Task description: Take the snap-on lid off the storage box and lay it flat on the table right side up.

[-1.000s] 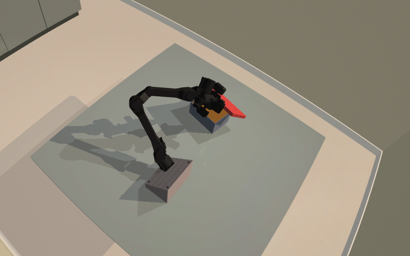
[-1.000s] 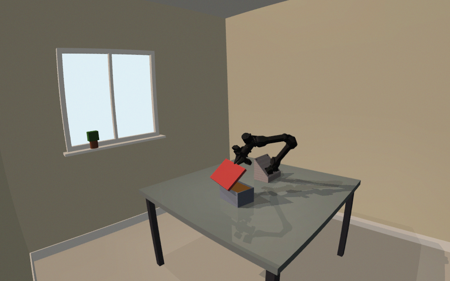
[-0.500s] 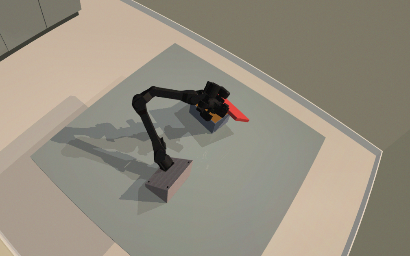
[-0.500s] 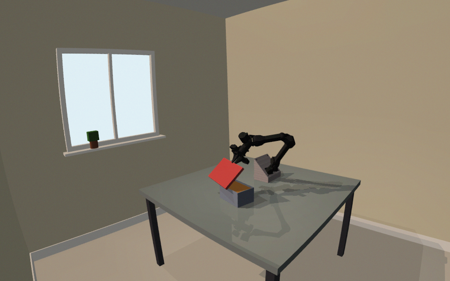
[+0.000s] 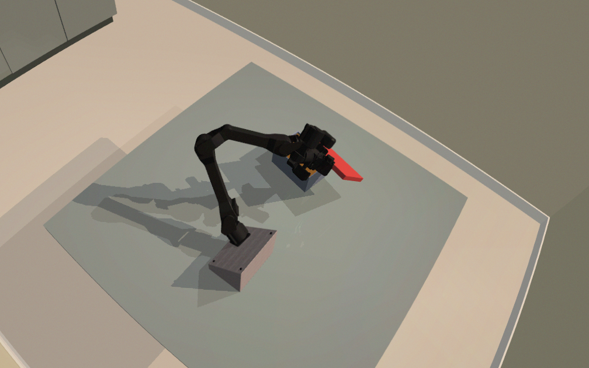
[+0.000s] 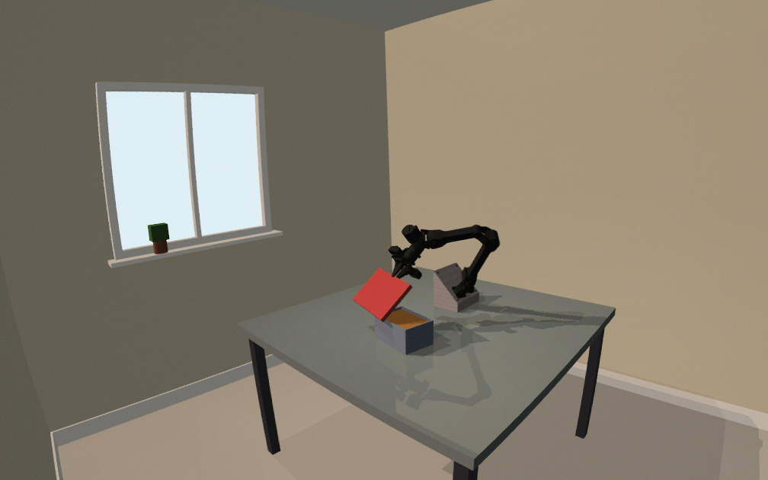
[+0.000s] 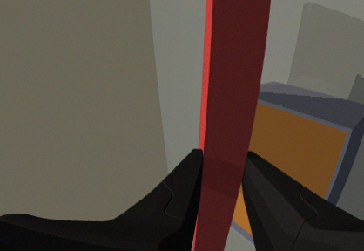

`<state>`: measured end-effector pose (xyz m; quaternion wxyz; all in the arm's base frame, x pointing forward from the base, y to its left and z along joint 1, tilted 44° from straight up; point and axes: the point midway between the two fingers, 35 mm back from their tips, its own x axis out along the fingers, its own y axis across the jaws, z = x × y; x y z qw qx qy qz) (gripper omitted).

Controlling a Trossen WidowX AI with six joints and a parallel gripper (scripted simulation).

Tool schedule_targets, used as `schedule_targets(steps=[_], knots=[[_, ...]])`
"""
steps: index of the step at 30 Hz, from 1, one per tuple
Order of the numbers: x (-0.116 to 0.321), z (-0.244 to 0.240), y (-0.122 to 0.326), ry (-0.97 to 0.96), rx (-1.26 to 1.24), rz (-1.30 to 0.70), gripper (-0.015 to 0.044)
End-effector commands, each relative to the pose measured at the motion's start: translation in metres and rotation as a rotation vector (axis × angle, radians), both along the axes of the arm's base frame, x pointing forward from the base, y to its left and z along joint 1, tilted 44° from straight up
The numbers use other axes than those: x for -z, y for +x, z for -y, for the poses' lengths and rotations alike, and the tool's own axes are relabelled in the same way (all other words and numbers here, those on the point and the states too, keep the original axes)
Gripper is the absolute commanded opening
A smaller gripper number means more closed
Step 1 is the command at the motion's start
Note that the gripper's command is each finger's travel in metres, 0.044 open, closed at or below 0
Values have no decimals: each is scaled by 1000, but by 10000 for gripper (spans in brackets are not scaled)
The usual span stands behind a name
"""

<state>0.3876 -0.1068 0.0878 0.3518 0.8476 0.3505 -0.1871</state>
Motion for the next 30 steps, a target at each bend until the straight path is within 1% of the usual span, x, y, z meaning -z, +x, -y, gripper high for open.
schedule_targets(steps=[1, 30], knots=[[3, 8, 0, -8, 0, 14, 0], [41, 51, -10, -11, 0, 14, 0]])
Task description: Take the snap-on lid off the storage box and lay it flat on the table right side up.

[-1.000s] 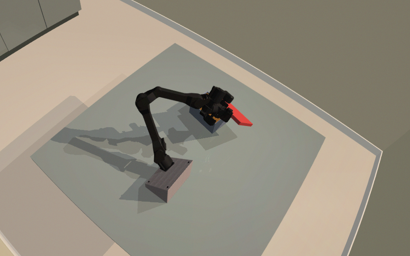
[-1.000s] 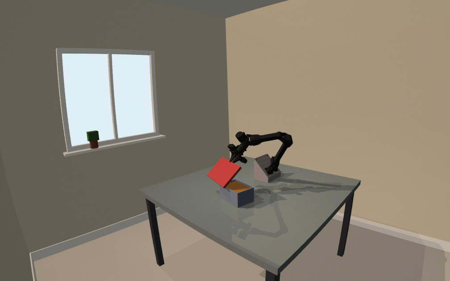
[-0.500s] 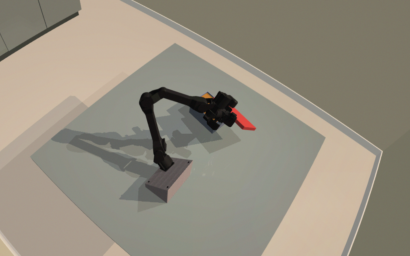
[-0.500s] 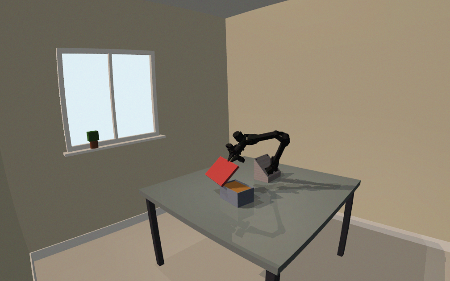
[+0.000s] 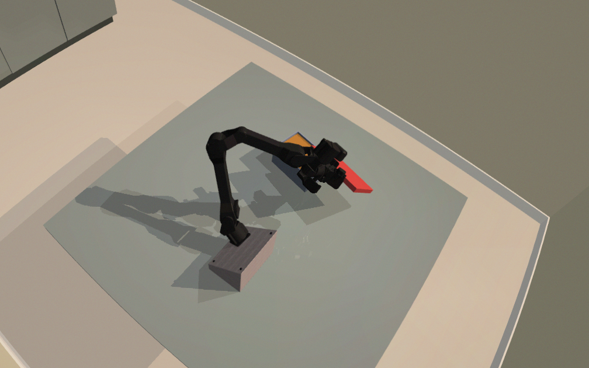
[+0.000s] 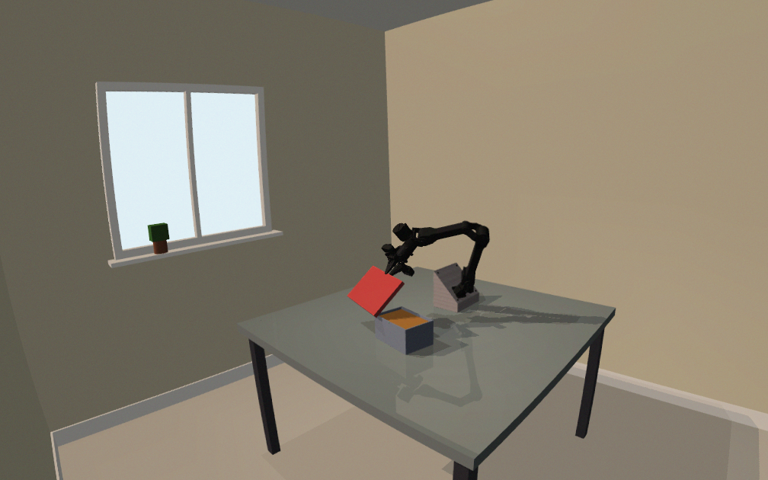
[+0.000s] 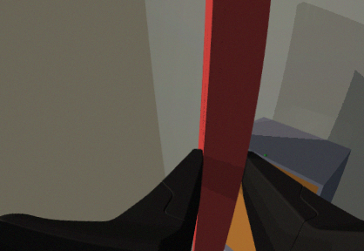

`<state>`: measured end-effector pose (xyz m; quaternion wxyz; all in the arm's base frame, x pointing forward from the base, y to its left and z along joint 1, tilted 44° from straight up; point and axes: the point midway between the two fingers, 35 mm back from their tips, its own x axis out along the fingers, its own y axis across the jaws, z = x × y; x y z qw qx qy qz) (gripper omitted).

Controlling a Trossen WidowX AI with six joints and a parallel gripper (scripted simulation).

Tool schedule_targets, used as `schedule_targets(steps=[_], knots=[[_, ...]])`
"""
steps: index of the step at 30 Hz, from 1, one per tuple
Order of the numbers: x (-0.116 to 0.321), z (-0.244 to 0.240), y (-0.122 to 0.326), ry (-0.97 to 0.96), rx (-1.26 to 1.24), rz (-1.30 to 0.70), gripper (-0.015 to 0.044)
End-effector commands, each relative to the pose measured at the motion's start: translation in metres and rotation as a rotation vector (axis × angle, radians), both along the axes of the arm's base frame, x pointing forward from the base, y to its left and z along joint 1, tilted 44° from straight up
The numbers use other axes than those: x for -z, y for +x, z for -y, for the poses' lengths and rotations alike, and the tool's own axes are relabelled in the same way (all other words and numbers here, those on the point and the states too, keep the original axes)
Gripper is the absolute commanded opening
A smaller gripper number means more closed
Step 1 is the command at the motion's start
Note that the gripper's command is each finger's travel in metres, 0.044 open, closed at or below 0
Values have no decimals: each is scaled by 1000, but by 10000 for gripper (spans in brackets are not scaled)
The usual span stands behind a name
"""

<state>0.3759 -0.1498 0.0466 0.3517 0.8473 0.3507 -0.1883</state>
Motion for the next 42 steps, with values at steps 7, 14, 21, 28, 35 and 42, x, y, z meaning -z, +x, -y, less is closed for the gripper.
schedule_targets(steps=[7, 14, 21, 28, 35, 42], knots=[[9, 19, -1, -11, 0, 17, 0], [18, 29, -3, -12, 0, 17, 0], [27, 39, -6, -13, 0, 17, 0], [36, 50, -8, -13, 0, 17, 0], [45, 60, -11, -14, 0, 17, 0], [54, 70, -13, -15, 0, 17, 0]])
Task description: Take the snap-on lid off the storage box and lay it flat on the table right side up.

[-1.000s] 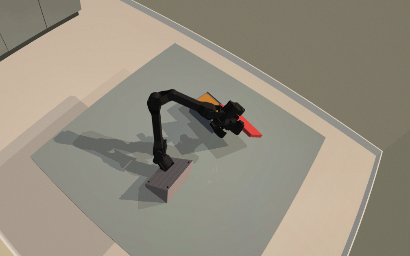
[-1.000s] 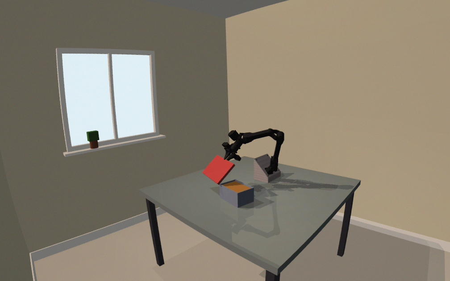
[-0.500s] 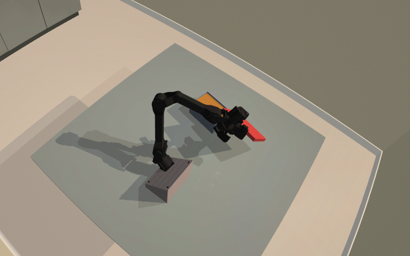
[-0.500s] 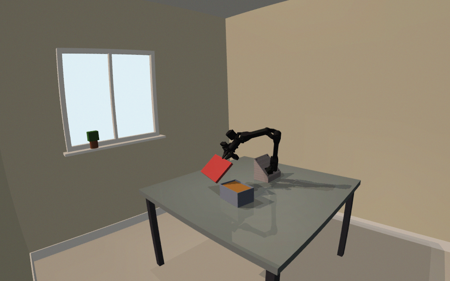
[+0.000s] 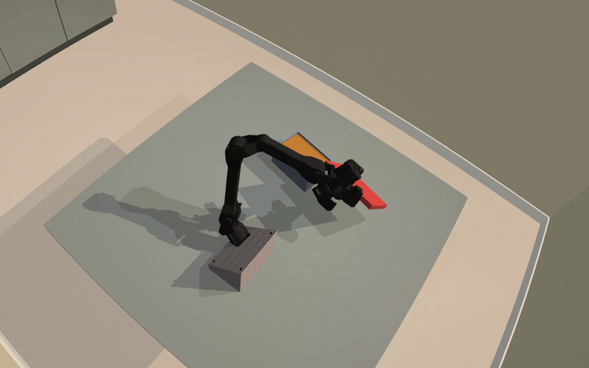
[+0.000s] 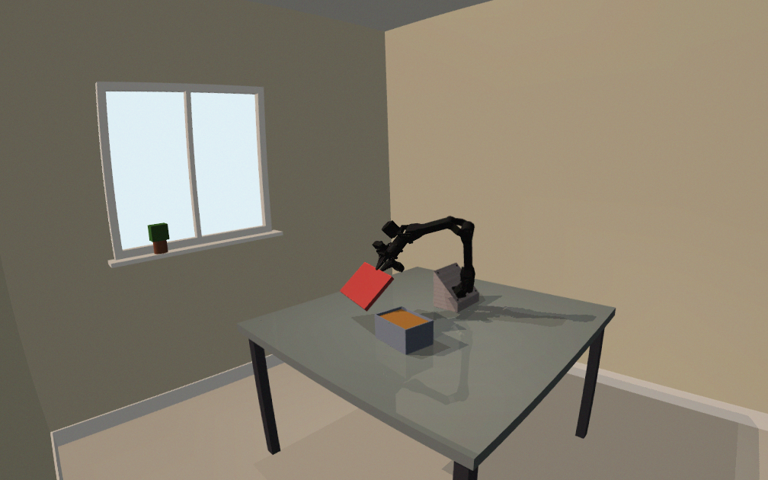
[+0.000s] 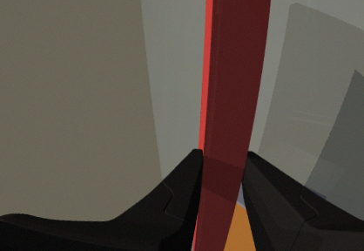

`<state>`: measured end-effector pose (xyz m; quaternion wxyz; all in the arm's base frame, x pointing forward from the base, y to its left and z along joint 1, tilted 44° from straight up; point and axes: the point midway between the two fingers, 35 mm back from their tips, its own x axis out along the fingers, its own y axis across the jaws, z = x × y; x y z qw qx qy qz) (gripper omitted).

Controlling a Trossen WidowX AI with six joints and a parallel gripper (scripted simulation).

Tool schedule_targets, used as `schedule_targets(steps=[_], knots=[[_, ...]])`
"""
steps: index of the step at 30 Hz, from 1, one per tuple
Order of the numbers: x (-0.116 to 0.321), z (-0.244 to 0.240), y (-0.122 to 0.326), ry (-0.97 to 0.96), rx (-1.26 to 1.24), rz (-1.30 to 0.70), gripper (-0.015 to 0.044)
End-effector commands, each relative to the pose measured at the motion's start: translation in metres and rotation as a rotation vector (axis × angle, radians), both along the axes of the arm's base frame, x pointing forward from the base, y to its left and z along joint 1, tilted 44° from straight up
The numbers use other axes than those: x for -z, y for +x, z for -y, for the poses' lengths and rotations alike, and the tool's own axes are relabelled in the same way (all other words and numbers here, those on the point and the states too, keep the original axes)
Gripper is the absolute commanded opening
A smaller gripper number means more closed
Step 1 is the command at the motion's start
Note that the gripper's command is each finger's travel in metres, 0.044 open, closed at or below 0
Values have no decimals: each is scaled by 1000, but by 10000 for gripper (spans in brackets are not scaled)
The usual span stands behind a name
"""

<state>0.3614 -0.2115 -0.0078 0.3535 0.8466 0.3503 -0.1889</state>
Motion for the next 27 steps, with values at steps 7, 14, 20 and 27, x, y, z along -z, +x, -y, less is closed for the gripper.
schedule_targets(steps=[7, 14, 20, 27], knots=[[9, 19, -1, -12, 0, 17, 0], [18, 30, -4, -13, 0, 17, 0], [25, 38, -6, -14, 0, 17, 0], [34, 49, -8, -15, 0, 17, 0]])
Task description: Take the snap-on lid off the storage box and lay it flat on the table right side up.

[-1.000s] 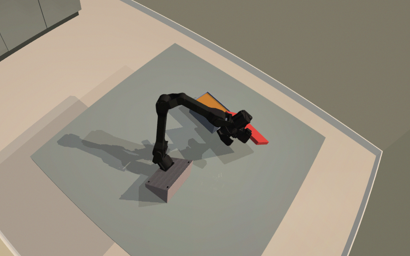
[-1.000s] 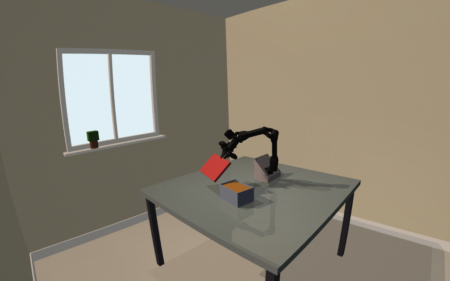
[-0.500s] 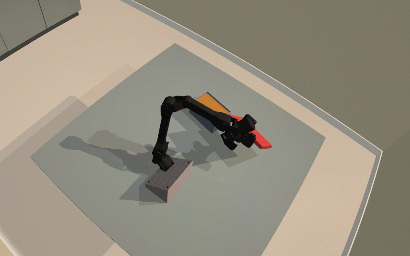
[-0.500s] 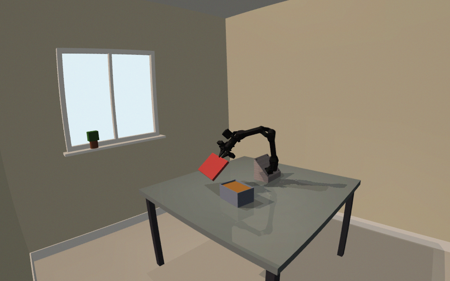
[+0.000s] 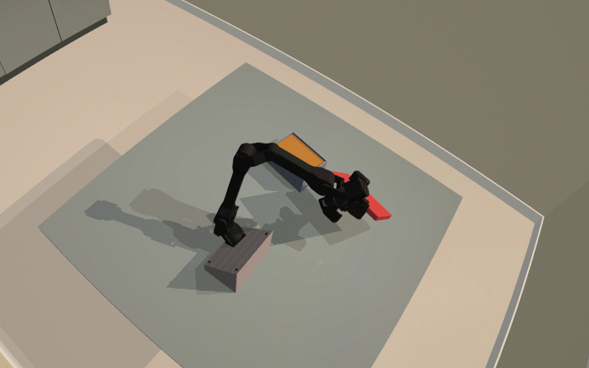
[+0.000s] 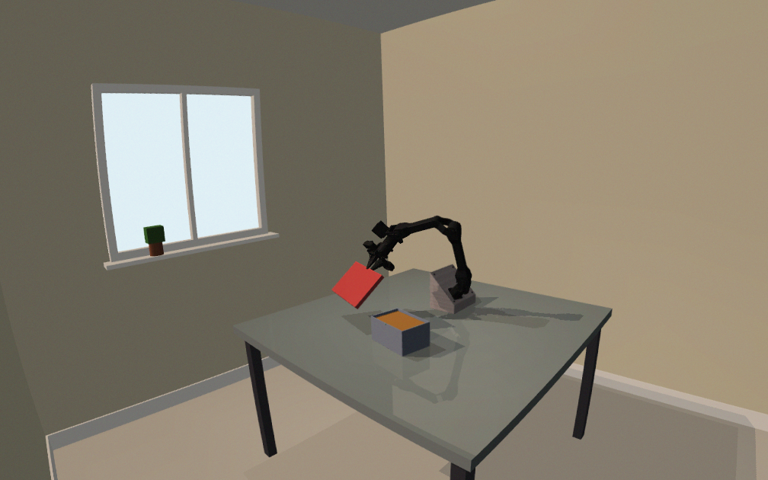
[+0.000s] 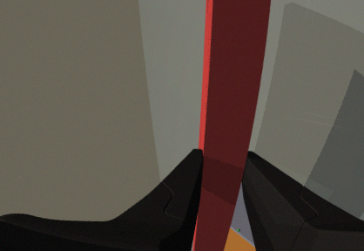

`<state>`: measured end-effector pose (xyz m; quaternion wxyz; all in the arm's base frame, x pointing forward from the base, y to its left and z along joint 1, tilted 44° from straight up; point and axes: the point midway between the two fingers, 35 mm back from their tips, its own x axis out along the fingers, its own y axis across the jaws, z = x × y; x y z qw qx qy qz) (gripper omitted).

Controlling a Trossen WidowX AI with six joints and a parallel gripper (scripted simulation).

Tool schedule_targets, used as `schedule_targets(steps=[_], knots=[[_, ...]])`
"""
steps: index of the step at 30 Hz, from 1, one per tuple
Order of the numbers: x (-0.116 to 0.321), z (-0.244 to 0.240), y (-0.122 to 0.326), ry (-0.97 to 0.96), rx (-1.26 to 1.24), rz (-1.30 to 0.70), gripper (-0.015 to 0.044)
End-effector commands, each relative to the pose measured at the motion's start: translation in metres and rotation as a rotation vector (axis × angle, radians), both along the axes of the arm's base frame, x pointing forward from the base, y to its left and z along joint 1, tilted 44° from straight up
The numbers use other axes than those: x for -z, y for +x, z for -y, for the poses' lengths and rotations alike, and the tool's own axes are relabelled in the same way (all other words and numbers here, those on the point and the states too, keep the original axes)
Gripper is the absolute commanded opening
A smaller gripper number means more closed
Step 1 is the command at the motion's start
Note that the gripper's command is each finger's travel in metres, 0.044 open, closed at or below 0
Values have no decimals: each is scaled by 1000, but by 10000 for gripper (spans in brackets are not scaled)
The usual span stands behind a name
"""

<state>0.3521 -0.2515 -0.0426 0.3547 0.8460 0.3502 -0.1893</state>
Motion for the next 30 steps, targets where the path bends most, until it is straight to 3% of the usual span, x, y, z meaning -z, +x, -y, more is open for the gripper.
schedule_targets(steps=[1, 30], knots=[[1, 10, 1, -12, 1, 17, 0], [23, 23, -6, -14, 1, 17, 0]])
